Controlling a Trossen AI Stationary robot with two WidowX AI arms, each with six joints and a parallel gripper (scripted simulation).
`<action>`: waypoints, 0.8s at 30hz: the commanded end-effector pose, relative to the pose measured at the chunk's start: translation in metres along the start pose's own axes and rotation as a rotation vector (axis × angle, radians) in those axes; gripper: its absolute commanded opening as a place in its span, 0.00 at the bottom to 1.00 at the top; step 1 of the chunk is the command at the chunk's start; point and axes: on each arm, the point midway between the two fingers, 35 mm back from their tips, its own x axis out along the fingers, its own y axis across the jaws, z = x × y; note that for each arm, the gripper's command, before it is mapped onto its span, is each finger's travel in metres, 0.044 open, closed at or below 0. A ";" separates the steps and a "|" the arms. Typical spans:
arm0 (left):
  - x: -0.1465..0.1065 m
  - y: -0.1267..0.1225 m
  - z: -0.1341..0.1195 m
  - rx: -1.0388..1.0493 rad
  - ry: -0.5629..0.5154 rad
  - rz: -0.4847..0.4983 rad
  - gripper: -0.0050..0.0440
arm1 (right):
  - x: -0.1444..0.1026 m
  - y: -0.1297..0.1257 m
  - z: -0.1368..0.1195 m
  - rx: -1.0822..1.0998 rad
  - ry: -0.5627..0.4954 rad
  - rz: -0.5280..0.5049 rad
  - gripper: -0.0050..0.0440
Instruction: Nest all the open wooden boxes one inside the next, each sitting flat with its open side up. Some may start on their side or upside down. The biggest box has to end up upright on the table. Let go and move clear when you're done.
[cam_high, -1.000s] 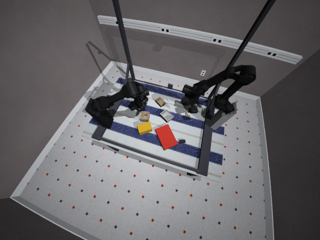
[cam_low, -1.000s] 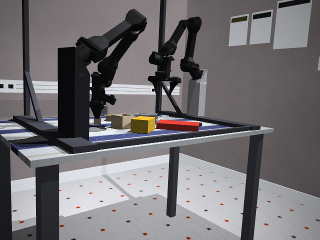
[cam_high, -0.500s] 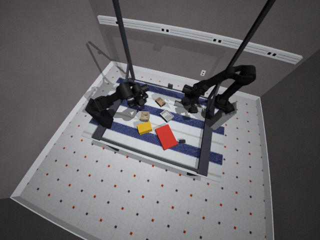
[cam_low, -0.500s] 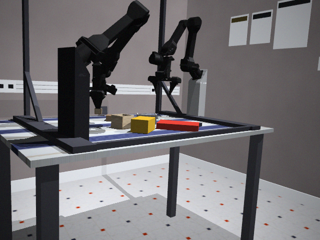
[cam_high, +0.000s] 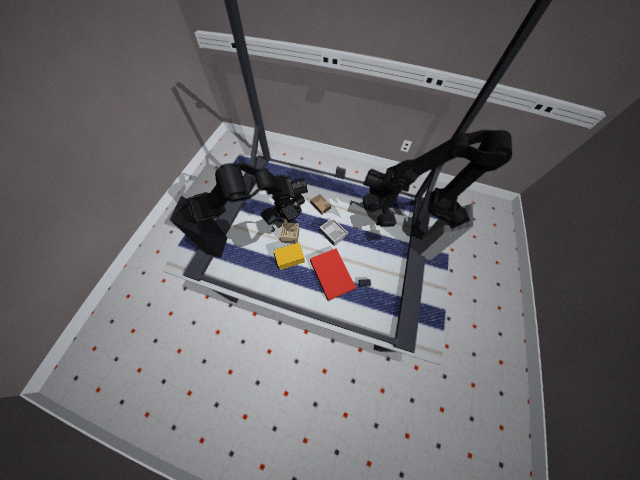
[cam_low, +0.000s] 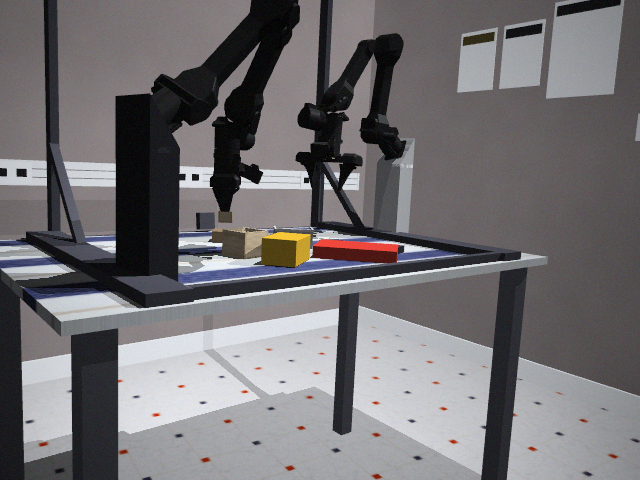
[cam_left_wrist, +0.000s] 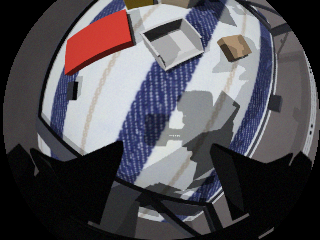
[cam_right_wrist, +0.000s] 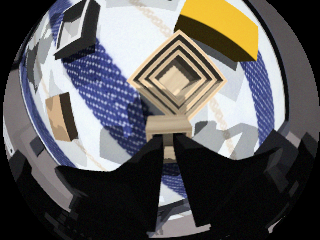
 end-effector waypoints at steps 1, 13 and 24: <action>-0.005 -0.003 0.007 -0.006 -0.023 -0.012 0.92 | -0.011 0.002 0.019 0.008 0.000 0.021 0.34; -0.005 -0.003 0.007 -0.006 -0.023 -0.012 0.92 | -0.030 -0.013 0.053 -0.002 -0.007 0.023 0.34; 0.011 -0.002 0.032 -0.025 -0.169 -0.053 0.92 | -0.028 -0.013 0.050 -0.003 -0.004 0.014 0.34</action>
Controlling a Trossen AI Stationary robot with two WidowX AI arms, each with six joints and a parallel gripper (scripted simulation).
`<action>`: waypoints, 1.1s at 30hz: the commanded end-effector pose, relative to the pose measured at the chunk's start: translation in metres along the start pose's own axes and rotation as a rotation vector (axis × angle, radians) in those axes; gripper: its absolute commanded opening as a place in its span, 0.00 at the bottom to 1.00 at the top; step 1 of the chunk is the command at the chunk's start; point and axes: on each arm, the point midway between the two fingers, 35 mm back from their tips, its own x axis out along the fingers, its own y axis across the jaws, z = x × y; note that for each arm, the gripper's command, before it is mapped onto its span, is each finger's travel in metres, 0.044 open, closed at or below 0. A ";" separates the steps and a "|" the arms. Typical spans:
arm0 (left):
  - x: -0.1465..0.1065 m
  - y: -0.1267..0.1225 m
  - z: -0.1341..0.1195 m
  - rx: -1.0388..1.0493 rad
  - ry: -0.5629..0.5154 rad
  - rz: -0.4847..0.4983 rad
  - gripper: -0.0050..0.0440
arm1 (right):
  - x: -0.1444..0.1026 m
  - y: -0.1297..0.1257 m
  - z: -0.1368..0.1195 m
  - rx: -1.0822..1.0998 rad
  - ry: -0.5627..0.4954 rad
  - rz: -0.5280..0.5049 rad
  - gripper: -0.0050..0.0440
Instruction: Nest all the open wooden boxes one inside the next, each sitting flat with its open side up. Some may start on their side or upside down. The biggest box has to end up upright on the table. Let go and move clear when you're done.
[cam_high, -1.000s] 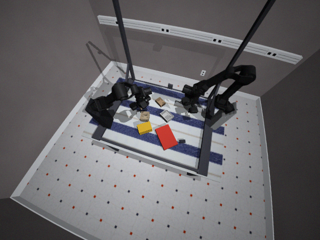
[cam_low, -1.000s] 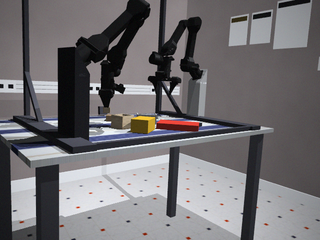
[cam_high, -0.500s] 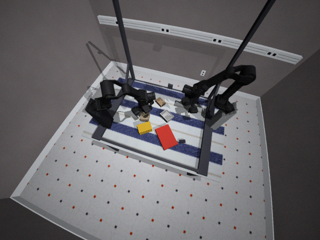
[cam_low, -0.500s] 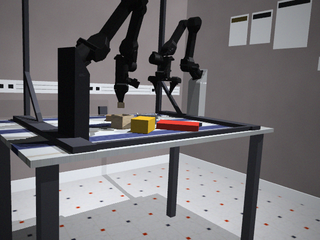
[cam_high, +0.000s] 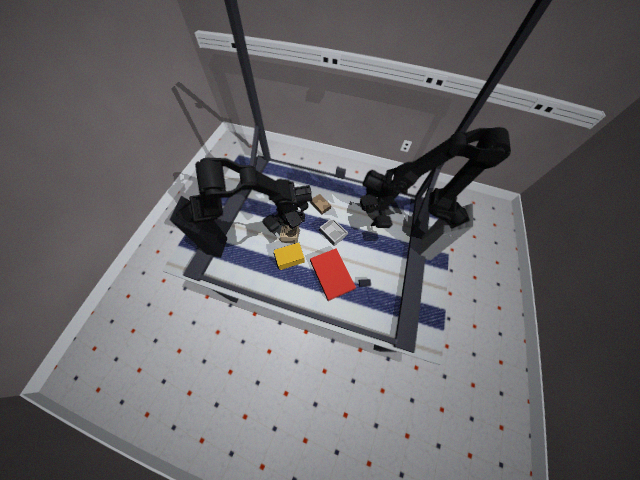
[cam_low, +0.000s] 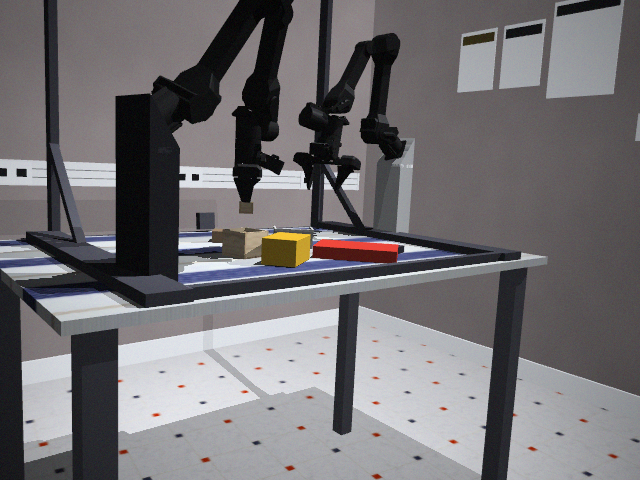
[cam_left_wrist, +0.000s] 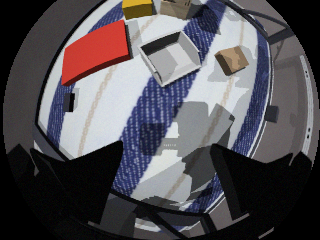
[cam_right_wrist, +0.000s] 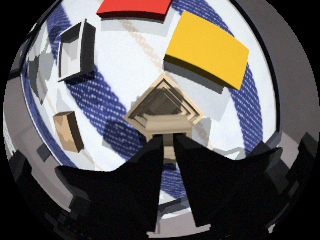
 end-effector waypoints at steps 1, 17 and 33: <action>0.008 0.001 0.018 -0.009 -0.096 -0.028 0.92 | -0.004 0.003 0.004 0.008 -0.006 0.016 0.34; 0.008 0.009 0.075 0.008 -0.442 -0.102 0.92 | -0.004 0.003 0.004 0.008 -0.006 0.016 0.34; -0.024 0.021 0.115 0.111 -0.784 -0.140 0.92 | -0.004 0.003 0.004 0.008 -0.006 0.016 0.34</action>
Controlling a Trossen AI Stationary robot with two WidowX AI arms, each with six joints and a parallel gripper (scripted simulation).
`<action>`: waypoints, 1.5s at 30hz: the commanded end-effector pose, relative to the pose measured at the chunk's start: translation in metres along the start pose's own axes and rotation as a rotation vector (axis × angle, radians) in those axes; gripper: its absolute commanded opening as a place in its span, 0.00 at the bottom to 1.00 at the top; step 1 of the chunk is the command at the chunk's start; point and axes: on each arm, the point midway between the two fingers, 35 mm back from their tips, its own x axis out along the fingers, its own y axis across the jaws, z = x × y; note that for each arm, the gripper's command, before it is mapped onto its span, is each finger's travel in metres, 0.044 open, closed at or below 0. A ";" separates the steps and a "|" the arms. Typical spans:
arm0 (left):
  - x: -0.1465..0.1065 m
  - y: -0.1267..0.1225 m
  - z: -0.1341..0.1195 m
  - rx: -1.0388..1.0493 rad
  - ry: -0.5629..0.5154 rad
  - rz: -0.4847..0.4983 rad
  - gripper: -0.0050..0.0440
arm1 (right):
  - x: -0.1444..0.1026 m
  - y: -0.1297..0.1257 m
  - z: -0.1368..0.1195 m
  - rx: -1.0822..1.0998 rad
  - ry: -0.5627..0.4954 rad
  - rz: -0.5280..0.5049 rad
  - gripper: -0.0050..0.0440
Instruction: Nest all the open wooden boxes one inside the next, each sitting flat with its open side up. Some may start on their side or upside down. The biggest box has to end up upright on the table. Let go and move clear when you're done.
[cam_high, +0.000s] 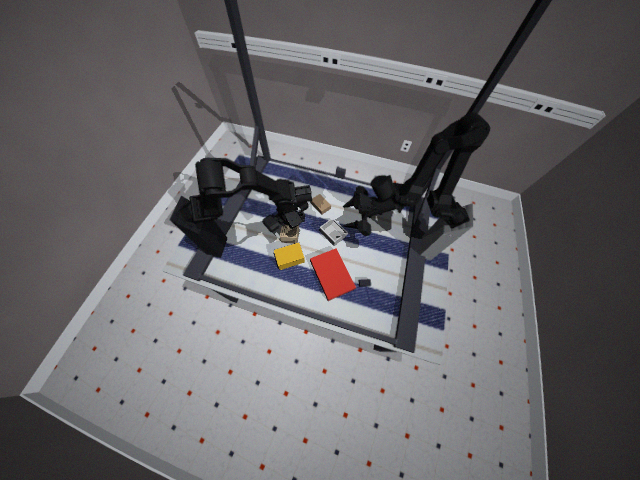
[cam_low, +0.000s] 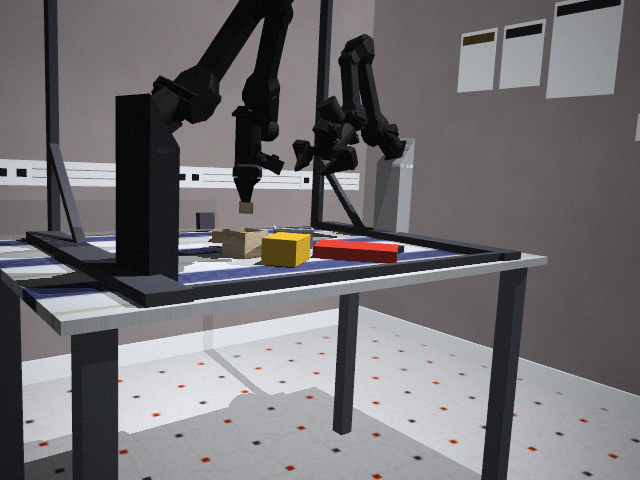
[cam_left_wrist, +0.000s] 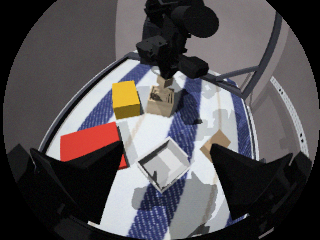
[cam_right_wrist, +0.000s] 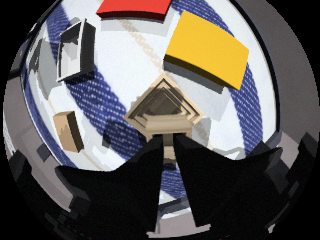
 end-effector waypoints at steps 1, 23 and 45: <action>-0.003 0.003 0.015 0.039 -0.094 -0.022 0.92 | -0.004 0.003 0.004 0.008 -0.006 0.016 0.34; -0.017 0.001 0.045 0.118 -0.271 -0.059 0.92 | -0.005 0.004 0.005 -0.186 -0.010 0.022 0.34; -0.017 0.001 0.045 0.118 -0.271 -0.059 0.92 | -0.006 0.004 0.005 -0.814 -0.017 0.018 0.34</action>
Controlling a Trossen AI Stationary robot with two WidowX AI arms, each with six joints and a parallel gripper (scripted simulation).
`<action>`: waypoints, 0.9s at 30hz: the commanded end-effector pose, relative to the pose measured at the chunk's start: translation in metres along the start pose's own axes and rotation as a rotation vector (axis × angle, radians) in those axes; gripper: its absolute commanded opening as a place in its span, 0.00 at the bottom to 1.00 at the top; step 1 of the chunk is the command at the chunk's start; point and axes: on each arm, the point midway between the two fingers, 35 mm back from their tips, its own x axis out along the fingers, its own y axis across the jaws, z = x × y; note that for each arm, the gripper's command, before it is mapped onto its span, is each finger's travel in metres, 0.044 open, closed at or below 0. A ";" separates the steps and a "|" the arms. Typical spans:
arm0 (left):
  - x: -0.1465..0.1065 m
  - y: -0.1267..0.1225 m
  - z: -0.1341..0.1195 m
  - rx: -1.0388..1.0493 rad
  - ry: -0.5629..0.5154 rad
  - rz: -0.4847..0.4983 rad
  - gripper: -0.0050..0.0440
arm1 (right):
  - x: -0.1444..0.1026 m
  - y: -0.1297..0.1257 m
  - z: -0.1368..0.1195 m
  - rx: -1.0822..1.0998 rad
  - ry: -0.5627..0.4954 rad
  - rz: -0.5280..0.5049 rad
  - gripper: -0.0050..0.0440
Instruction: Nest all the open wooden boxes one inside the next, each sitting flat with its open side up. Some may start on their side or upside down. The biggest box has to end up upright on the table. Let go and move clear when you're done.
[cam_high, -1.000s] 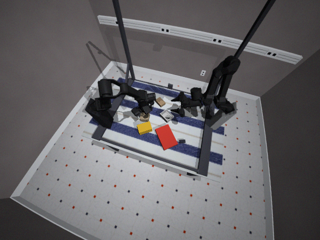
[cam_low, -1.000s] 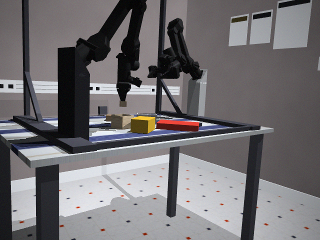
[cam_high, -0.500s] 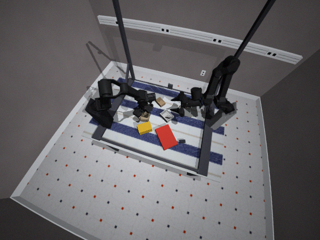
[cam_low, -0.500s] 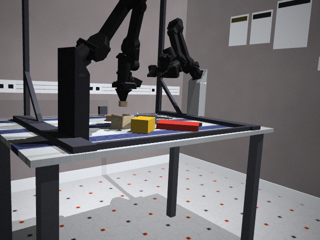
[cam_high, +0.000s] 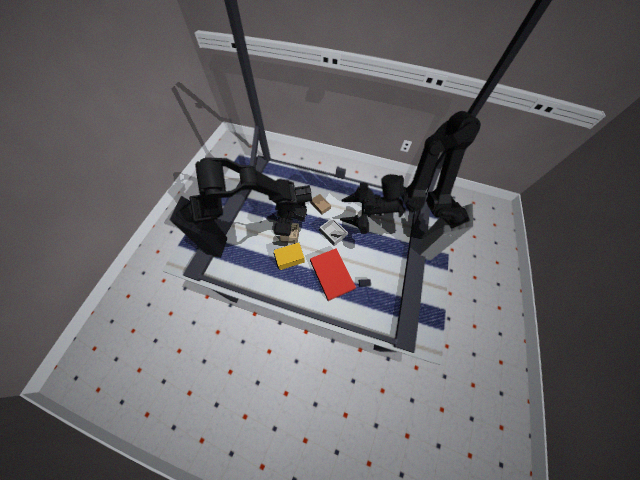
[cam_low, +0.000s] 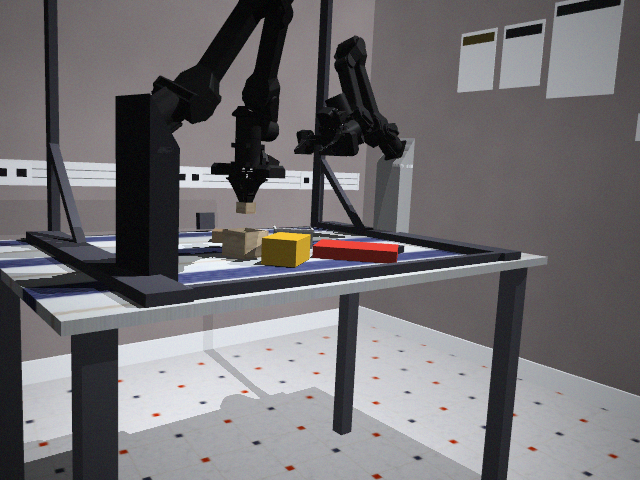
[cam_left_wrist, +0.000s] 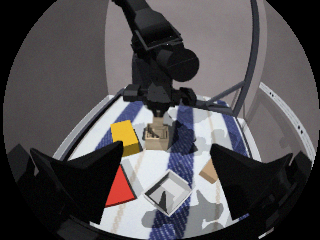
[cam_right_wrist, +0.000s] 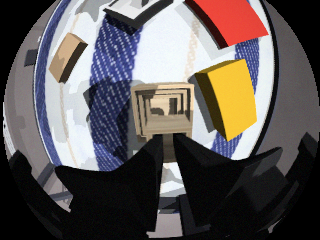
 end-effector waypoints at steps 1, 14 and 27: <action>0.001 0.000 0.004 0.004 -0.013 -0.003 0.92 | -0.006 -0.001 0.007 -0.088 -0.025 0.010 0.34; 0.001 0.000 0.004 0.004 -0.013 -0.003 0.92 | -0.004 0.000 0.005 -0.545 -0.020 0.004 0.34; 0.001 0.000 0.004 0.004 -0.013 -0.003 0.92 | -0.004 0.000 0.005 -0.929 -0.021 0.000 0.34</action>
